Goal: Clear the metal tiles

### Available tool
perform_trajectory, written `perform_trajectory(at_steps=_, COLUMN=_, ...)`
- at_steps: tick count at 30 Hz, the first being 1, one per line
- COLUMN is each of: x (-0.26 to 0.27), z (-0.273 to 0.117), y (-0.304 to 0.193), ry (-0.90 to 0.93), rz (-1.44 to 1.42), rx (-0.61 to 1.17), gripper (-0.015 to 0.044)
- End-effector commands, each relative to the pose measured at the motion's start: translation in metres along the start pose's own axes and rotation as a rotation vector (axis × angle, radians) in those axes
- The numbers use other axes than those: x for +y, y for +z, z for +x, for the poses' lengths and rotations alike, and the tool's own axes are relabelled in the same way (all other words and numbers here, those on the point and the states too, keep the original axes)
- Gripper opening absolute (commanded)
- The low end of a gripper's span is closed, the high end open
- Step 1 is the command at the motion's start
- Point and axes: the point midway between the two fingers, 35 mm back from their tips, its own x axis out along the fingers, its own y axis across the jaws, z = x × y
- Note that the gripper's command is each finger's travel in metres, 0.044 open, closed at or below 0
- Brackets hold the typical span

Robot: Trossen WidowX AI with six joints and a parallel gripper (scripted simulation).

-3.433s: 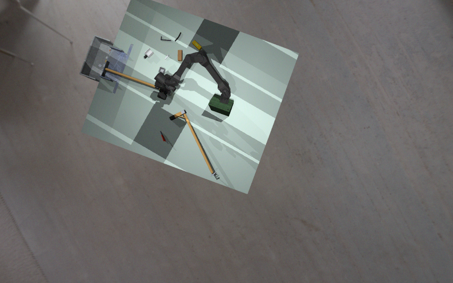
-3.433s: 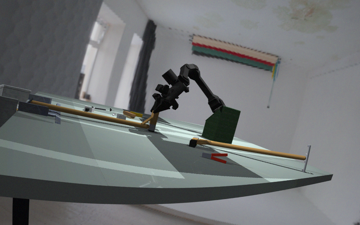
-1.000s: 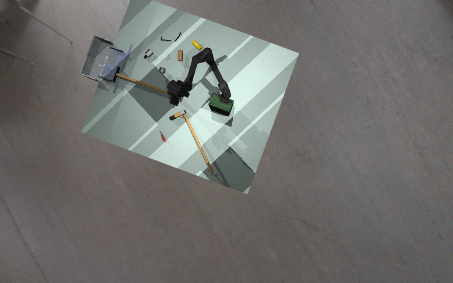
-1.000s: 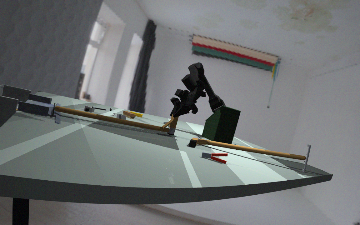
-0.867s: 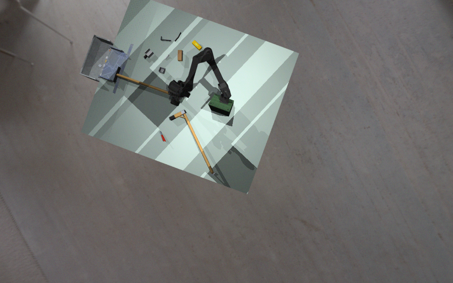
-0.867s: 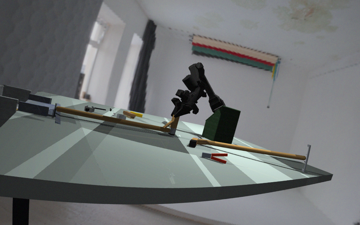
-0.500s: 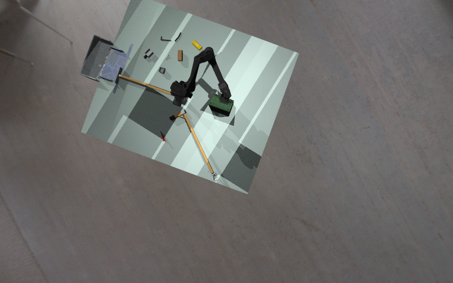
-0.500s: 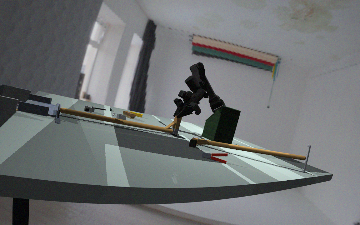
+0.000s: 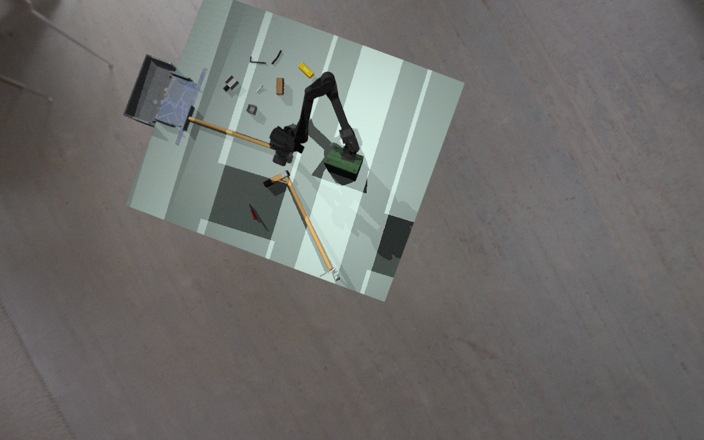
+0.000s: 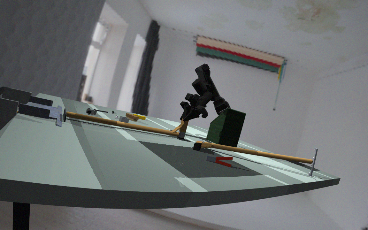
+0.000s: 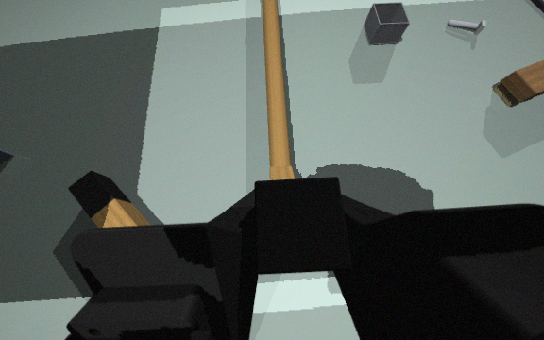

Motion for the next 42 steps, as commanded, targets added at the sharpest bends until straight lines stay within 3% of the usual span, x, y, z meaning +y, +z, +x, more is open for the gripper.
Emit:
perform_trajectory(at_steps=1, x=-0.002, z=-0.006, y=0.0, ry=-0.001, rz=0.01, rx=-0.016, gripper=0.0)
perform_trajectory(at_steps=42, x=-0.04, z=-0.019, y=-0.021, ry=-0.008, rz=0.01, rx=-0.008, gripper=0.0)
